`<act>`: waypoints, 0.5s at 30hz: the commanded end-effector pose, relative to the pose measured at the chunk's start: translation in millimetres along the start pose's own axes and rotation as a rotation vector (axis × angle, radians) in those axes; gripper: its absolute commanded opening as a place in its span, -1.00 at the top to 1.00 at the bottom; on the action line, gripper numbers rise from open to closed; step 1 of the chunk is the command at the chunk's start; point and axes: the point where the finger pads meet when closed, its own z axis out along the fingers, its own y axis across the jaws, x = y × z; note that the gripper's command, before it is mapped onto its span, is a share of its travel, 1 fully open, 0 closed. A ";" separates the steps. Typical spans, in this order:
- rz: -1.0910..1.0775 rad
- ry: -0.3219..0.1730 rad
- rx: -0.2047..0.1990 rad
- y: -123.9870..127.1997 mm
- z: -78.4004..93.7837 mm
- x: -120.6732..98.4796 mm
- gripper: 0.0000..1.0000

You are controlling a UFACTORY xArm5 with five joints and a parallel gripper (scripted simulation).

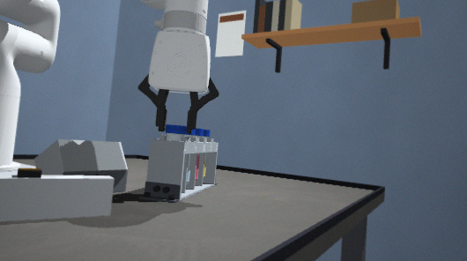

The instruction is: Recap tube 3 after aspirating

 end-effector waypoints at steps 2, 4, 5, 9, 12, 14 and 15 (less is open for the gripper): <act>0.000 -0.013 0.000 1.3 -1.2 -0.5 0.08; 0.000 -0.013 0.000 1.3 -1.2 -0.5 1.00; 0.000 -0.013 0.000 1.3 -1.2 -0.5 1.00; 0.000 -0.013 0.000 1.3 -1.2 -0.5 1.00; 0.000 -0.013 0.000 1.3 -1.2 -0.5 1.00; 0.000 -0.013 0.000 1.3 -1.2 -0.5 1.00; 0.000 -0.013 0.000 1.3 -1.2 -0.5 1.00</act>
